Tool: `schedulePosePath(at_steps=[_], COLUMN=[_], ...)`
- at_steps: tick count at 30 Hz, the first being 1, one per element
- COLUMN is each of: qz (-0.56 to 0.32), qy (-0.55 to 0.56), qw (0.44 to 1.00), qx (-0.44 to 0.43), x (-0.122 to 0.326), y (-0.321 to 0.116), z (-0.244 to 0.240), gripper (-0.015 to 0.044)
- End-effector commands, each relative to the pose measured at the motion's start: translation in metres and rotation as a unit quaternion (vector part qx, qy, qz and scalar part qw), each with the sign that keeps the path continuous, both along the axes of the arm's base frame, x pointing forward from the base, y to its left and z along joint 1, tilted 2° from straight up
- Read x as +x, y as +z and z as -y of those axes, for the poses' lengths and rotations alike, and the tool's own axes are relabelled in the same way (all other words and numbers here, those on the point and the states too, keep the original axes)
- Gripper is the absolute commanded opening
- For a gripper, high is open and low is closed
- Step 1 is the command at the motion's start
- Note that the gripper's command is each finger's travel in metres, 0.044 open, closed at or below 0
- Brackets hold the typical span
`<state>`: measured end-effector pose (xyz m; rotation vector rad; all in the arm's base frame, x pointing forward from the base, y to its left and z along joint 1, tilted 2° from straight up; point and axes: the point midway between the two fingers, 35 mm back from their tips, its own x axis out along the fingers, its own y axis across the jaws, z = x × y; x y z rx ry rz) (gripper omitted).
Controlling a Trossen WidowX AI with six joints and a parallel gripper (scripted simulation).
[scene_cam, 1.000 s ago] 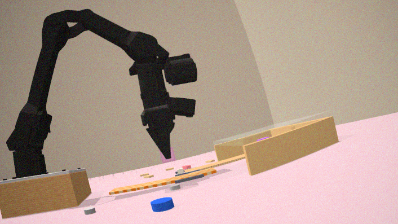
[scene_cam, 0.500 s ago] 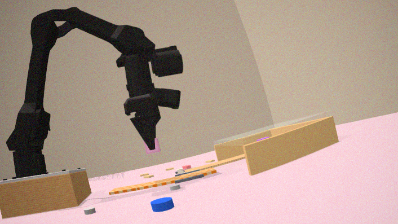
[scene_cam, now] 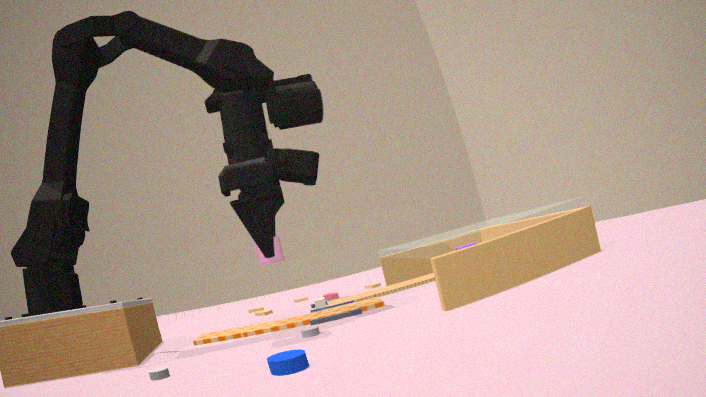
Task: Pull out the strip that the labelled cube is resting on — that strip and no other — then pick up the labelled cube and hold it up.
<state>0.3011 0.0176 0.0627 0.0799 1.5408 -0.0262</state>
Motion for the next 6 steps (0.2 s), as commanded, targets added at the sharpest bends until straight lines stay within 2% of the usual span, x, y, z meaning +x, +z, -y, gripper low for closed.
schedulePosePath(at_steps=[1,6], qz=[0.001,0.001], qy=[0.002,0.002], qw=[1.000,1.000], qx=[0.001,0.001], x=[0.0008,0.0008], y=[0.0013,0.0013], z=[-0.0002,-0.0002], gripper=[0.0000,0.0000])
